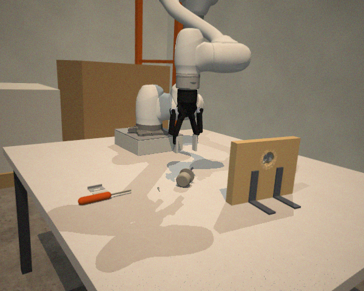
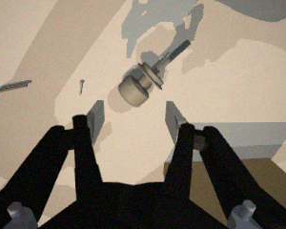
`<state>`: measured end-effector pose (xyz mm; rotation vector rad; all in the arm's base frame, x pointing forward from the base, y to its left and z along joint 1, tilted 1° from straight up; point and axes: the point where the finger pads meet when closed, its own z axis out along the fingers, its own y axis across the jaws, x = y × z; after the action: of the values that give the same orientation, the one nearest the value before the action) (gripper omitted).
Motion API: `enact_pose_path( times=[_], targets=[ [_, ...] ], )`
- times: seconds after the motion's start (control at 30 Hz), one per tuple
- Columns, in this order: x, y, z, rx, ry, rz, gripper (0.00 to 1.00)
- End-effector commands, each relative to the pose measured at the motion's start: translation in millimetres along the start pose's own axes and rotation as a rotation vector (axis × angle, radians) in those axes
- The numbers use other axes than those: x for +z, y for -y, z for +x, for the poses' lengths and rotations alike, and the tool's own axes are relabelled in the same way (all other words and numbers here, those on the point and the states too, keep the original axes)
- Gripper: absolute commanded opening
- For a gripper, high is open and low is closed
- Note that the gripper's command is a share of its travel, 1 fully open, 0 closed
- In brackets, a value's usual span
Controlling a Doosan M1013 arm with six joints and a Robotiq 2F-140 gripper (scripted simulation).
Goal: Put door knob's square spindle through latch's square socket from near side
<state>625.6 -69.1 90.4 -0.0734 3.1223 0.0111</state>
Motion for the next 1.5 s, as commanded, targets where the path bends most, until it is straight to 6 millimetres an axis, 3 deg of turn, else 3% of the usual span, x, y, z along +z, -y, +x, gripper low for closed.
enact_pose_path(
  times=[0.0, 1.47],
  targets=[
    [1, 0, 0, 0.022, 0.001, -0.001, 0.57],
    [32, 4, 3, 0.538, 0.024, -0.045, 0.57]
  ],
)
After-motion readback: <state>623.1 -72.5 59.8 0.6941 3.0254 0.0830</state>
